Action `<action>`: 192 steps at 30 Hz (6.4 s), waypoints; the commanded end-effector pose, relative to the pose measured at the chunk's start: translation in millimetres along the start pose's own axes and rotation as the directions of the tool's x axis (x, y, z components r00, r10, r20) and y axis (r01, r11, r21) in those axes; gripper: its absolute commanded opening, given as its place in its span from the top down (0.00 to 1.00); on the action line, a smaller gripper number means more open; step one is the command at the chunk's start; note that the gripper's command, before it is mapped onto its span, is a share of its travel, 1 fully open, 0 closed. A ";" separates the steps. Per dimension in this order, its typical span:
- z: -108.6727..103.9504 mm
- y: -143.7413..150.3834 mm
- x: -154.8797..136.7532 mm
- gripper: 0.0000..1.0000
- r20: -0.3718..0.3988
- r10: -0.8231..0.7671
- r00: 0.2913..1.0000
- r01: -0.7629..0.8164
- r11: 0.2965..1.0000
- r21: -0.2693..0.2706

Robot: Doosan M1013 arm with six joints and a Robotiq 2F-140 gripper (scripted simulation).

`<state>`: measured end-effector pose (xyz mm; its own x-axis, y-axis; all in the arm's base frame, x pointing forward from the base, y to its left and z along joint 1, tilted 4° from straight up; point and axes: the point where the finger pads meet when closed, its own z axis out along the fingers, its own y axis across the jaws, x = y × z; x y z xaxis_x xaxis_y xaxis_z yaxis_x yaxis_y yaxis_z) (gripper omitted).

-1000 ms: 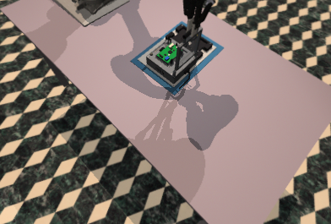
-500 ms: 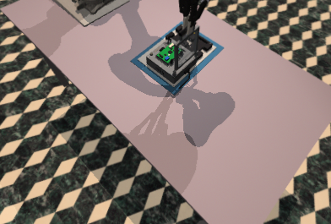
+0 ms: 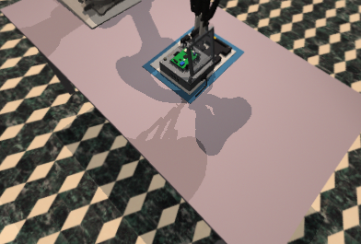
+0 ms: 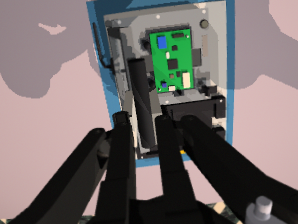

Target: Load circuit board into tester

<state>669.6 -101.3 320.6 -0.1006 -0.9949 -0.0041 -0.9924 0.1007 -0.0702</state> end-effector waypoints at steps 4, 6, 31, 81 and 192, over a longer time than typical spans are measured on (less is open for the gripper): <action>2.2 8.3 0.0 1.00 0.000 0.000 1.000 0.000 1.000 -0.001; 3.2 11.8 0.0 1.00 0.000 0.000 1.000 0.000 1.000 -0.001; 20.6 52.1 0.0 1.00 0.000 0.000 1.000 0.000 1.000 -0.001; 80.6 114.7 0.0 1.00 0.000 0.000 1.000 0.000 1.000 -0.001; 179.3 143.7 0.0 1.00 0.000 0.000 1.000 0.000 1.000 -0.001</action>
<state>539.7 -87.3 131.9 -0.1006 -0.9949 -0.0041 -0.9925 0.1007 -0.0698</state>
